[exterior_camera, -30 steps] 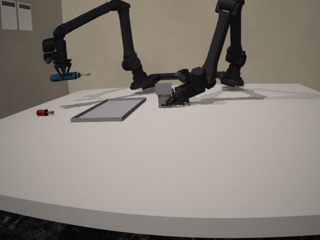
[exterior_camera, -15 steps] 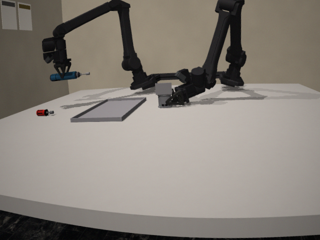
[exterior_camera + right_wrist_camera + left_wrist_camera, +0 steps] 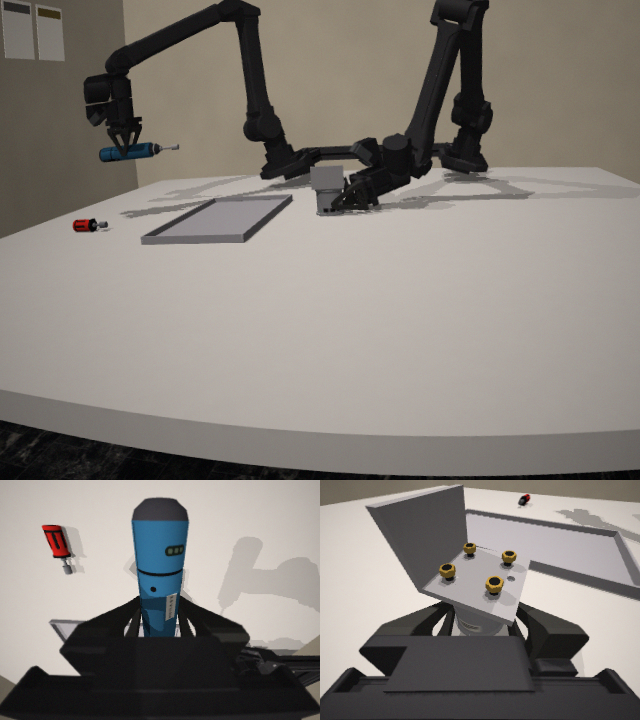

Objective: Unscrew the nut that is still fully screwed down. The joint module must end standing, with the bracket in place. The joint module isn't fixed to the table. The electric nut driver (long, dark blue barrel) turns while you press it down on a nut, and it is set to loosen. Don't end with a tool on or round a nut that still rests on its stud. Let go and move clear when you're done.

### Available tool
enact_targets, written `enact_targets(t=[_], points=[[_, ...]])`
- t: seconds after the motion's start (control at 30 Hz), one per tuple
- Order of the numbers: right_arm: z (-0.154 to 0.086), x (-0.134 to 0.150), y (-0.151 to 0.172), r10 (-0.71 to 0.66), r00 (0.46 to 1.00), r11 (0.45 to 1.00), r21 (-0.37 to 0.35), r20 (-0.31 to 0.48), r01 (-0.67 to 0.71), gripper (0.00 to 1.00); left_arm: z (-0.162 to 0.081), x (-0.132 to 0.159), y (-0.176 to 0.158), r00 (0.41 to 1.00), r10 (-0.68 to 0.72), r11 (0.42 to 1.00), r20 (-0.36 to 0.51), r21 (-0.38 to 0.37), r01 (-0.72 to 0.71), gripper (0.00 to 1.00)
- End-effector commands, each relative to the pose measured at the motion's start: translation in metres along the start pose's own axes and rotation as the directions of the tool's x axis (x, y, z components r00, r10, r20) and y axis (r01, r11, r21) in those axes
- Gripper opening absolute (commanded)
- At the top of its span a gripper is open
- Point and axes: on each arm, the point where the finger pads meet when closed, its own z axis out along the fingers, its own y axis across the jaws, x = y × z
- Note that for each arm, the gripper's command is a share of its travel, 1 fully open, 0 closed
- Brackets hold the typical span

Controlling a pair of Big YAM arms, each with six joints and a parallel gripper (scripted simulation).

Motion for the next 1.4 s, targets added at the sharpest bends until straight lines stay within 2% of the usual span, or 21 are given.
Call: enact_targets(t=[0.0,0.1,0.3,0.37,0.47,0.5,0.53,0.6,0.67,0.73,0.8,1.07,1.1,1.23,1.3,1.37], points=[[-0.028,-0.02,0.019,0.007,0.999,0.999,-0.045,0.042,-0.005,0.42,0.004,-0.007,0.004,1.0,0.009,1.0,0.017,-0.005,-0.009,0.59],[-0.029,-0.02,0.019,0.008,0.999,0.999,-0.046,0.043,-0.006,0.42,0.004,-0.007,0.004,1.0,0.009,1.0,0.017,-0.005,-0.009,0.59],[-0.01,-0.027,0.018,0.01,0.999,0.999,-0.048,0.052,-0.007,0.42,0.004,-0.007,0.004,1.0,0.009,1.0,0.017,-0.005,-0.009,0.59],[0.01,-0.011,0.005,0.002,1.0,1.0,-0.018,0.02,-0.002,0.42,0.004,-0.007,0.004,1.0,0.009,1.0,0.017,-0.005,-0.009,0.59],[0.018,-0.01,0.007,-0.004,1.0,1.0,-0.016,0.015,0.004,0.42,0.004,-0.007,0.004,1.0,0.009,1.0,0.017,-0.005,-0.009,0.59],[0.02,-0.012,0.008,-0.003,1.0,1.0,-0.018,0.017,0.003,0.42,0.004,-0.007,0.004,1.0,0.009,1.0,0.017,-0.005,-0.009,0.59],[0.005,-0.022,0.016,0.004,0.999,0.999,-0.044,0.046,-0.002,0.42,0.004,-0.007,0.004,1.0,0.009,1.0,0.017,-0.005,-0.009,0.59],[-0.011,-0.026,0.017,0.011,0.997,0.998,-0.069,0.073,-0.006,0.42,0.004,-0.007,0.004,1.0,0.009,1.0,0.017,-0.005,-0.009,0.59],[-0.011,-0.026,0.017,0.011,0.997,0.998,-0.069,0.073,-0.006,0.42,0.004,-0.007,0.004,1.0,0.009,1.0,0.017,-0.005,-0.009,0.59],[0.024,-0.011,0.005,0.001,1.0,1.0,-0.016,0.018,-0.001,0.42,0.004,-0.007,0.004,1.0,0.009,1.0,0.017,-0.005,-0.009,0.59],[0.031,-0.011,0.005,0.001,1.0,1.0,-0.012,0.013,-0.001,0.42,0.004,-0.007,0.004,1.0,0.009,1.0,0.017,-0.005,-0.009,0.59],[0.036,-0.016,0.008,0.005,0.999,0.999,-0.032,0.035,-0.004,0.42,0.004,-0.007,0.004,1.0,0.009,1.0,0.017,-0.005,-0.009,0.59],[0.026,-0.024,0.016,0.006,0.999,0.999,-0.051,0.054,-0.004,0.42,0.004,-0.007,0.004,1.0,0.009,1.0,0.017,-0.005,-0.009,0.59],[0.024,-0.024,0.019,0.002,0.998,0.998,-0.056,0.057,0.001,0.42,0.004,-0.007,0.004,1.0,0.009,1.0,0.017,-0.005,-0.009,0.59],[0.051,-0.009,0.007,-0.004,1.0,1.0,-0.013,0.012,0.004,0.42,0.004,-0.007,0.004,1.0,0.009,1.0,0.017,-0.005,-0.009,0.59],[0.056,-0.01,0.005,0.0,1.0,1.0,-0.012,0.012,0.0,0.42,0.004,-0.007,0.004,1.0,0.009,1.0,0.017,-0.005,-0.009,0.59]])
